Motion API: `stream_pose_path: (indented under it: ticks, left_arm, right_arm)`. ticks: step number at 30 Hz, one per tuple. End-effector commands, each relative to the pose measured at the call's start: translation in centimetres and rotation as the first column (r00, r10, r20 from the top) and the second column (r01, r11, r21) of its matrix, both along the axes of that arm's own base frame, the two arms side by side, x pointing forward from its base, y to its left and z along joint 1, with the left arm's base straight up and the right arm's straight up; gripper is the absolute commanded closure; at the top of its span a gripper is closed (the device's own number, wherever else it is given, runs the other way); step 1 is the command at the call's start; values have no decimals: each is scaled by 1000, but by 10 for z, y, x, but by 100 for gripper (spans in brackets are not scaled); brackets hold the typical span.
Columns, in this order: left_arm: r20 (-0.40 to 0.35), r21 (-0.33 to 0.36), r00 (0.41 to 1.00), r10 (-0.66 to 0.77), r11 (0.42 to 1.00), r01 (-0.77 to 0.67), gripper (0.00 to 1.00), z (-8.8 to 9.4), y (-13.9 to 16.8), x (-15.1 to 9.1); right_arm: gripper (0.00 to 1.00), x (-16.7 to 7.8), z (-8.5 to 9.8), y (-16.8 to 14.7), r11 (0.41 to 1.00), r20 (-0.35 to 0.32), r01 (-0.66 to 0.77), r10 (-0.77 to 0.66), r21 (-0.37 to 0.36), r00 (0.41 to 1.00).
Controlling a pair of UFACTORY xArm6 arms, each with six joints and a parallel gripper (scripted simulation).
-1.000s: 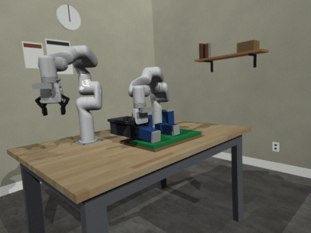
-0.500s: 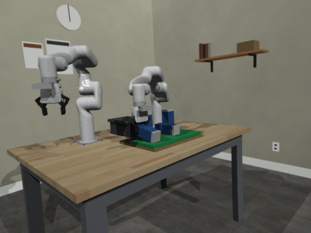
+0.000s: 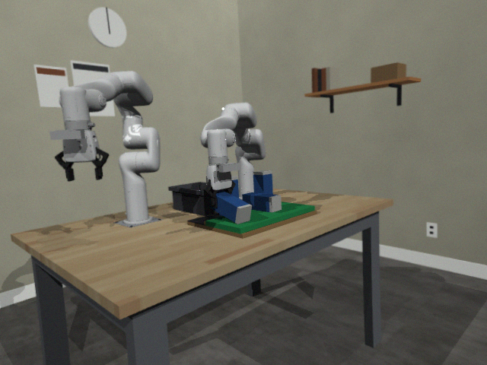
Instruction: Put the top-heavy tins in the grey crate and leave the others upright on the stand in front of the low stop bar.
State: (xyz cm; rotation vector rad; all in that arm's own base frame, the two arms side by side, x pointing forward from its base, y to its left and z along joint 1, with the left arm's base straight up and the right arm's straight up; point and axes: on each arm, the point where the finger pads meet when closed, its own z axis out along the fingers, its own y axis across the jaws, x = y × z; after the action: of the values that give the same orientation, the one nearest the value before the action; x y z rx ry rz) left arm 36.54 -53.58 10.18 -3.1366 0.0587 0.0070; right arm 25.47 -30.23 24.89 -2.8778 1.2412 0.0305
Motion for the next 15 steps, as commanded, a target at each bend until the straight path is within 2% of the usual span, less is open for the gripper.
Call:
stream_pose_path:
  ticks: [1, 15]
  left_arm:
    - [4, -6, 1000, 0, 1000, 0, 26, 6, -1, 1]
    - [4, -6, 1000, 0, 1000, 0, 26, 14, -1, 1]
  right_arm:
    - [0, 1, 1, -1, 1000, 3, 0, 0, -3, 1000]
    - [0, 1, 1, -1, 1000, 3, 0, 0, -3, 1000]
